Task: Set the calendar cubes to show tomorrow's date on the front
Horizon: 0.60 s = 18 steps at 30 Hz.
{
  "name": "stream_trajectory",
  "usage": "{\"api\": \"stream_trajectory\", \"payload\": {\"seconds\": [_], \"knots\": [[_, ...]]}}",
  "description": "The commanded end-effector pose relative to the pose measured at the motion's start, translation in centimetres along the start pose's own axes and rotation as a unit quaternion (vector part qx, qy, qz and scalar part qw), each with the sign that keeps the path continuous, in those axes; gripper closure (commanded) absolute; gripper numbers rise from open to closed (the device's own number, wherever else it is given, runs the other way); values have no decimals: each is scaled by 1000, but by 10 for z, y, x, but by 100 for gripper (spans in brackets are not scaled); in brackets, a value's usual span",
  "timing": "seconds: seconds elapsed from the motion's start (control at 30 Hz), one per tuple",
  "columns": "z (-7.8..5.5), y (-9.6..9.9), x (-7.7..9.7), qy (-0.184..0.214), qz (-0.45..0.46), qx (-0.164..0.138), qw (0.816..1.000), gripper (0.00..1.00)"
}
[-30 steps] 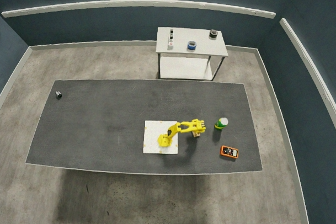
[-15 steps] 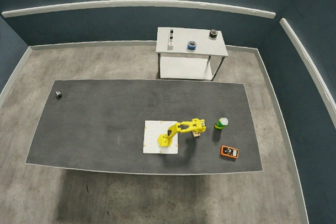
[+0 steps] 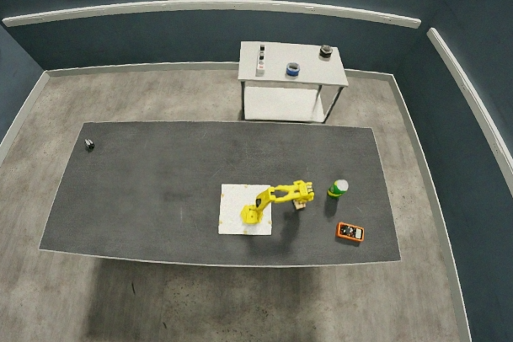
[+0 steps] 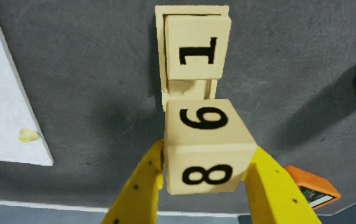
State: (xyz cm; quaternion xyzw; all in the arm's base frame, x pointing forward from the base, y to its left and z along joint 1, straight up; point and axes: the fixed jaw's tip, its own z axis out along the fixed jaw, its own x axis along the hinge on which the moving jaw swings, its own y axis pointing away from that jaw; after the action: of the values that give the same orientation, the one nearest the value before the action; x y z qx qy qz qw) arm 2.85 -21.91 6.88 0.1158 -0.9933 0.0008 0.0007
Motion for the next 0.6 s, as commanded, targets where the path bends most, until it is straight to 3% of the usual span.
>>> {"api": "stream_trajectory", "payload": {"seconds": [0.0, 0.57], "knots": [[-6, -1, 0, 0, 6, 12, 1000, 100], [-14, 0, -1, 2, 4, 29, 1000, 100]]}}
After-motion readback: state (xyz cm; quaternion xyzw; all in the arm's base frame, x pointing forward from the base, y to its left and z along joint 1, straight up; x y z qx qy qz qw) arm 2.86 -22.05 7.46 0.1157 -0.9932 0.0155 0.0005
